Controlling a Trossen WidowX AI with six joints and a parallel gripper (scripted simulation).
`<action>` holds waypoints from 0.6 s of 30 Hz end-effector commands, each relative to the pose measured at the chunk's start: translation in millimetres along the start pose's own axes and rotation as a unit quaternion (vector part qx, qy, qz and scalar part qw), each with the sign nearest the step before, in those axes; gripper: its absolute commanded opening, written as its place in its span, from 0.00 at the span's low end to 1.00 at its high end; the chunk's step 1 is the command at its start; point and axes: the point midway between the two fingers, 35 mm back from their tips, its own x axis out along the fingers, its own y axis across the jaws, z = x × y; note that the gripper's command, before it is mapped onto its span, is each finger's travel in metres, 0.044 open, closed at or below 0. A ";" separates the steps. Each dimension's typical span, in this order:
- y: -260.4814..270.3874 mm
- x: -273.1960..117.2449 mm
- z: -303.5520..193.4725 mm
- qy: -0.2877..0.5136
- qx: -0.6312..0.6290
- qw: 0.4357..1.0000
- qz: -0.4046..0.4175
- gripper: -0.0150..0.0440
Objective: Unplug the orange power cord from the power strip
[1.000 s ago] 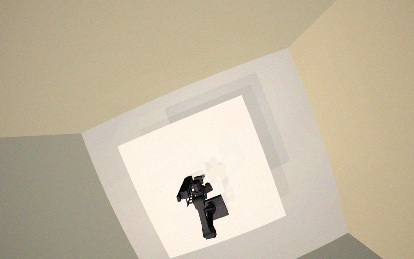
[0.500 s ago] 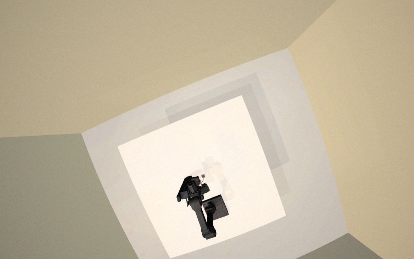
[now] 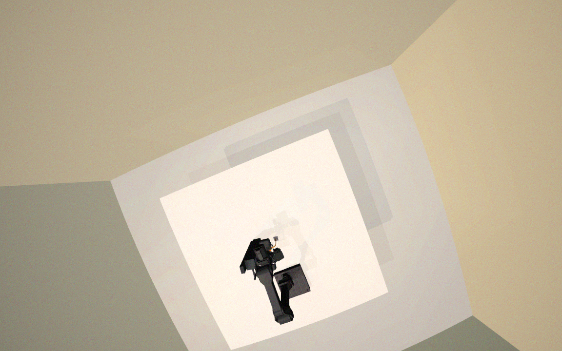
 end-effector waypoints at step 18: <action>1.3 -0.4 8.8 -0.001 0.000 1.000 0.000 0.25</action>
